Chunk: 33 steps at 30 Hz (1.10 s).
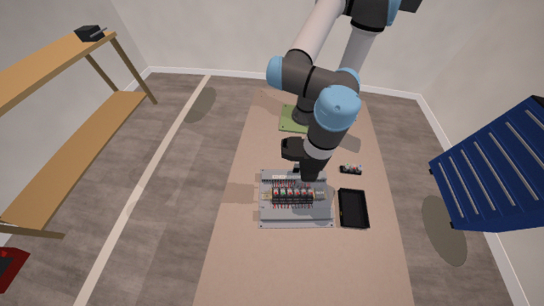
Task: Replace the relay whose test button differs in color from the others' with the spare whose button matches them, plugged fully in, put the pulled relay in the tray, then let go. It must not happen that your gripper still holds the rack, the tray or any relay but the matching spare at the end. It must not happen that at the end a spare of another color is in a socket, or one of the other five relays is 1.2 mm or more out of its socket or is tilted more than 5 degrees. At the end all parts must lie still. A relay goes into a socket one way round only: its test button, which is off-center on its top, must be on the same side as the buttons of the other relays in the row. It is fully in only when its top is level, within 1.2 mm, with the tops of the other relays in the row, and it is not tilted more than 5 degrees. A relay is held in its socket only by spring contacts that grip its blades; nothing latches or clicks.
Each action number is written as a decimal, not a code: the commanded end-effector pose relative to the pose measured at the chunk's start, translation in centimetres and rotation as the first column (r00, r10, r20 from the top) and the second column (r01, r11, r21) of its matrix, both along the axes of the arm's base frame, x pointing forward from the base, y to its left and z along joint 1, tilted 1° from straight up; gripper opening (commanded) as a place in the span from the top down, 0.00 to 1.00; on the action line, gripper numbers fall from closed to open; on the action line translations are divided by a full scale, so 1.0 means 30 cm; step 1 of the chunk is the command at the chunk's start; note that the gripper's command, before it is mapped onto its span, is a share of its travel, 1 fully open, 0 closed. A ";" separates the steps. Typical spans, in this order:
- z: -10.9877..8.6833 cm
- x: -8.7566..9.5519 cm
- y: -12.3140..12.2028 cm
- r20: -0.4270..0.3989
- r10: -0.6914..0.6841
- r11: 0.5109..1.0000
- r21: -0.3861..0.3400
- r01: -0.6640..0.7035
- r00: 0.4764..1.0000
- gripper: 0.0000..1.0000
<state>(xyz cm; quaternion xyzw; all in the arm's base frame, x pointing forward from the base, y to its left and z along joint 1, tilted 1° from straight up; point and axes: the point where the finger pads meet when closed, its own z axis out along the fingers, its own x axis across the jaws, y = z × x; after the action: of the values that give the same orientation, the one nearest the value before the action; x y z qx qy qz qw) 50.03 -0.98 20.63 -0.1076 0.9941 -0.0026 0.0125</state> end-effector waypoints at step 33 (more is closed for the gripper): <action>-0.319 0.036 -0.132 -0.002 -0.001 1.000 0.001 0.001 1.000 0.00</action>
<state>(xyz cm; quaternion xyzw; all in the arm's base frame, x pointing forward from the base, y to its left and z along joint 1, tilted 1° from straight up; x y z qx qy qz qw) 51.00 -4.80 11.31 -0.1072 0.9942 -0.0018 0.0103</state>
